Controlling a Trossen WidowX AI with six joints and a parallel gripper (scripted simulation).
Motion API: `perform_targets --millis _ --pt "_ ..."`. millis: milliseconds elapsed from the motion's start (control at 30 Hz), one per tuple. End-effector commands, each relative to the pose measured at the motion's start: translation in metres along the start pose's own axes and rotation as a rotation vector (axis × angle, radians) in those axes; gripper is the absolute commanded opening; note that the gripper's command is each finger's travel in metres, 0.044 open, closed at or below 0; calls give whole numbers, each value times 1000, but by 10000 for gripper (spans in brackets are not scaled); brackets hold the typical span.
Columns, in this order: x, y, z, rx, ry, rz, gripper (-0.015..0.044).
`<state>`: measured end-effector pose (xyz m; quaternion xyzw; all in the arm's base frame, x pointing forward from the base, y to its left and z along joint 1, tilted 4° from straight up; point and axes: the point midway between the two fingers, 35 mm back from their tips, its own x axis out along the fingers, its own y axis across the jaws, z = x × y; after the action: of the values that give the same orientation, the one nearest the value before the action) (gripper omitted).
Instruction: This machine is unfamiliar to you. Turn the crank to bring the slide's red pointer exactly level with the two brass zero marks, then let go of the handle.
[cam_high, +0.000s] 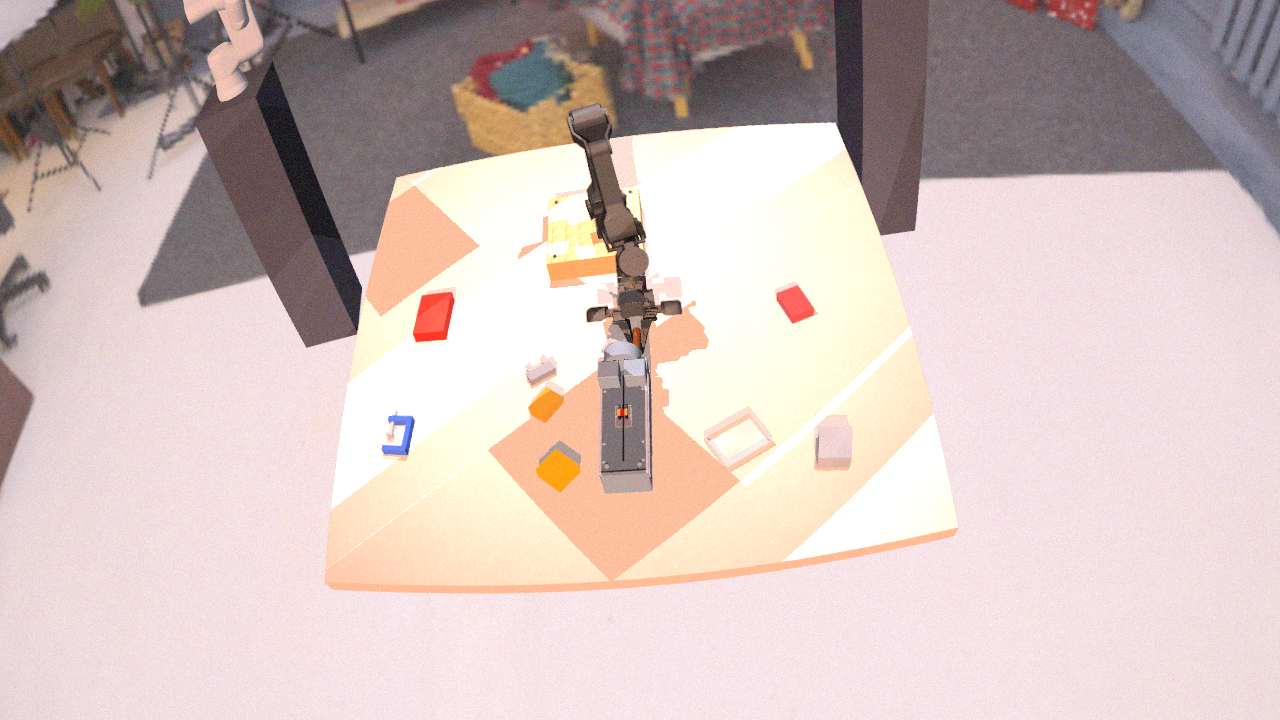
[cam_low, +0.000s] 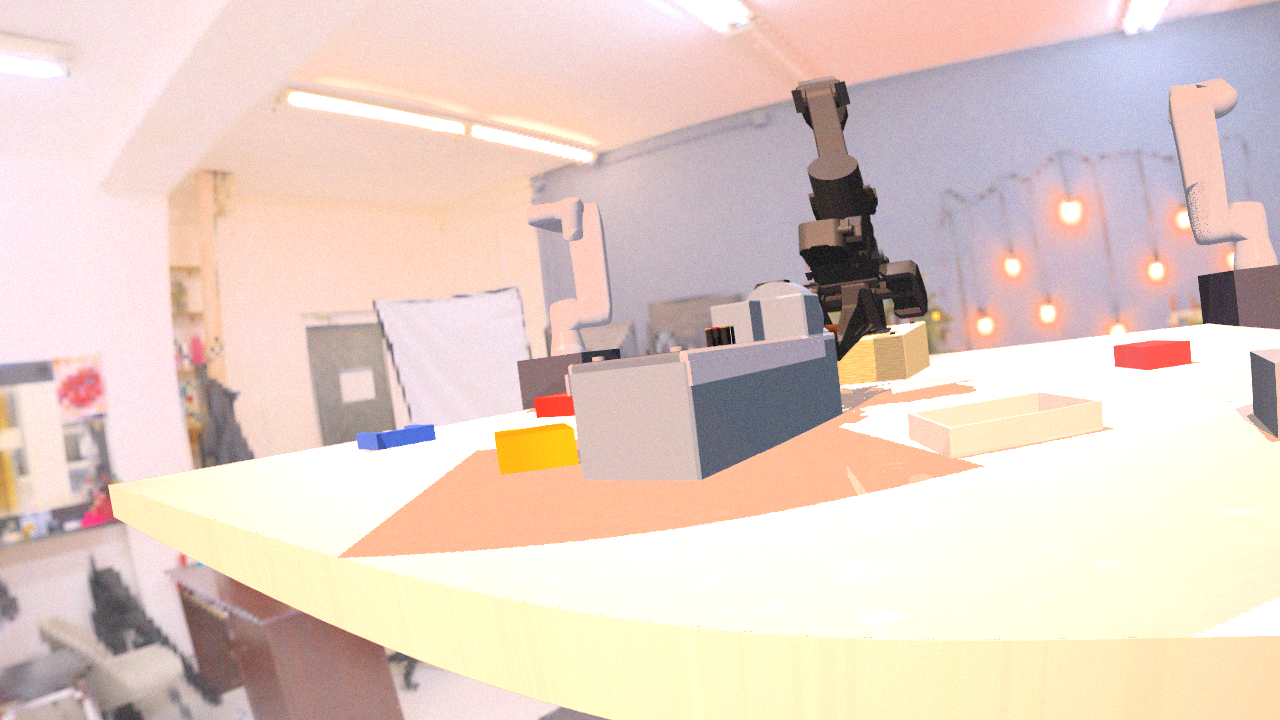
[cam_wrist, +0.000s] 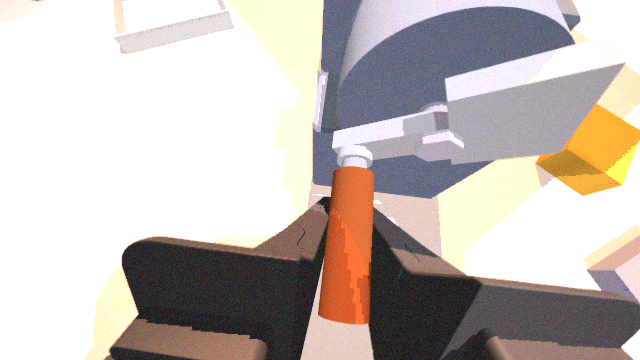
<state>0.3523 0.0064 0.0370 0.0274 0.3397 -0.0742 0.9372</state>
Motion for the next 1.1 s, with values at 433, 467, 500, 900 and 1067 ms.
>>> perform_targets --millis 433,467,500,900,1067 --pt "1 -1 -1 -2 3 -2 0" --pt "1 -1 -1 -2 3 -2 0" --pt "1 -1 -1 -2 3 -2 0" --pt "0 0 -1 0 2 -1 0" --pt "0 0 -1 0 2 -1 53"
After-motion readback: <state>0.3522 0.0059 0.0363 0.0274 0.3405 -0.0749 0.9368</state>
